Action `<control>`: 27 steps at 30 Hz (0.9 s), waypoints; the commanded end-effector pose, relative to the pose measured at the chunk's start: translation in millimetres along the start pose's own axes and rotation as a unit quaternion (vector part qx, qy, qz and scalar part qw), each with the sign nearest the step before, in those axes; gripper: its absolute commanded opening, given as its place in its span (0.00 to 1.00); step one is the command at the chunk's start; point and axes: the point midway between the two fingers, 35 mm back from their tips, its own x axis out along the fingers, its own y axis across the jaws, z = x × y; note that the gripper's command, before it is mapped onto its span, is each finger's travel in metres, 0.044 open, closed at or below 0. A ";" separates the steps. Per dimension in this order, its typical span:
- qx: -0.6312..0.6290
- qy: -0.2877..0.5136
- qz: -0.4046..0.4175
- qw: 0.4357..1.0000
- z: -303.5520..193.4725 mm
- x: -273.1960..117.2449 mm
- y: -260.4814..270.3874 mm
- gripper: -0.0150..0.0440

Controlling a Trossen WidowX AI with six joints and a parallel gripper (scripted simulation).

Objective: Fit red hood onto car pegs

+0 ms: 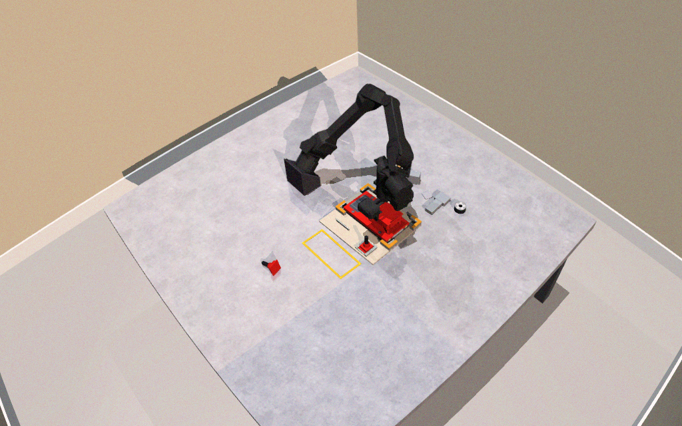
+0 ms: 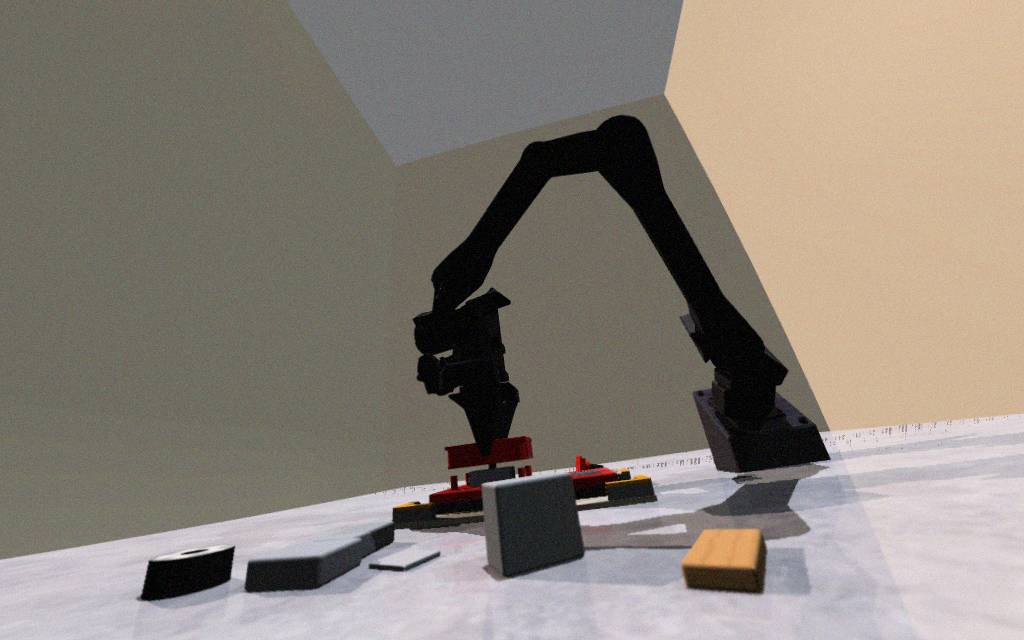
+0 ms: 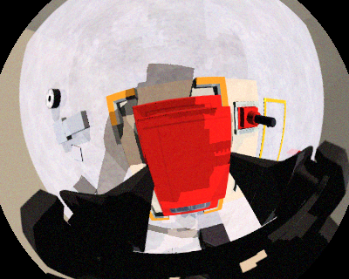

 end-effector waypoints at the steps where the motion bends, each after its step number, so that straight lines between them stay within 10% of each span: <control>1: 0.001 -0.002 0.002 1.000 0.5 0.2 1.0 0.25; 27: 0.001 -0.002 0.002 1.000 0.9 7.0 1.0 0.25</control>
